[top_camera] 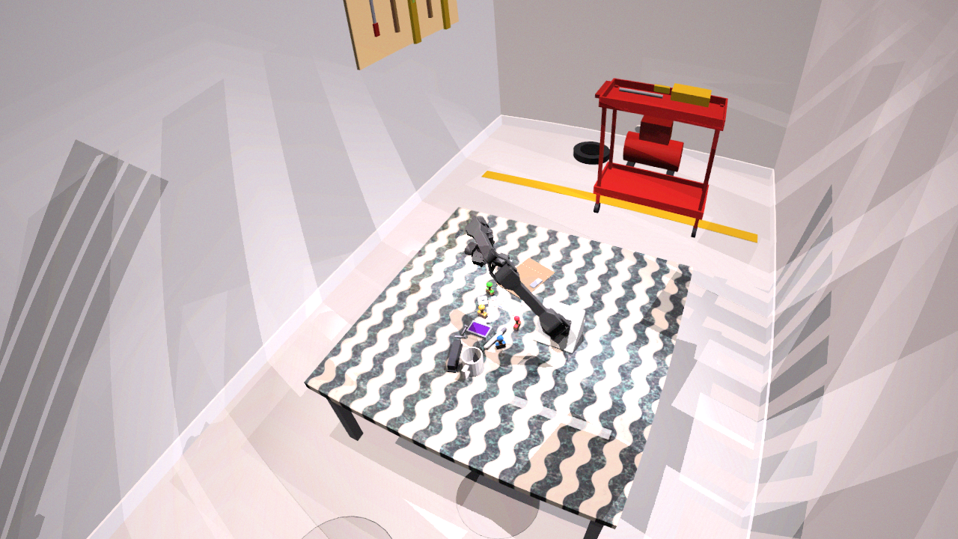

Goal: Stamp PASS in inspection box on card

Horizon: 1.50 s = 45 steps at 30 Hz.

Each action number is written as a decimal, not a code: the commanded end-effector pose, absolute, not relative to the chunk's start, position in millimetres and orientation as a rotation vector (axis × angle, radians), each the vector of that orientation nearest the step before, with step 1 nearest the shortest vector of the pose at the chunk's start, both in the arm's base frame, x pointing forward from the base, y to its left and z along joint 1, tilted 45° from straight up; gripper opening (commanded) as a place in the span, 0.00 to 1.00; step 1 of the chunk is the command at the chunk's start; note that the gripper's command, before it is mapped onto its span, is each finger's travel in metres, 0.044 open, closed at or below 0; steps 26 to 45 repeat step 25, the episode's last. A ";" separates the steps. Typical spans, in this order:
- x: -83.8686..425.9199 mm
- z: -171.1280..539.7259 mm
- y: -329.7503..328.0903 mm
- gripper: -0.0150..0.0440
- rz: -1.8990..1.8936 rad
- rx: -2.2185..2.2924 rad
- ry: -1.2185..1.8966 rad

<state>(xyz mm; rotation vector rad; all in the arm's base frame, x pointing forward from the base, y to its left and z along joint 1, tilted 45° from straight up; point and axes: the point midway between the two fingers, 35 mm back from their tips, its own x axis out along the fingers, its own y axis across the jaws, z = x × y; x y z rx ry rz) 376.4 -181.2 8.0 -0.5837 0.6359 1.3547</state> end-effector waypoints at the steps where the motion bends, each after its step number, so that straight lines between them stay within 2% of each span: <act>1: 375.6 9.6 -178.6 0.68 1.381 -0.578 0.637; 45: 375.9 9.9 -178.3 0.68 1.375 -0.573 0.637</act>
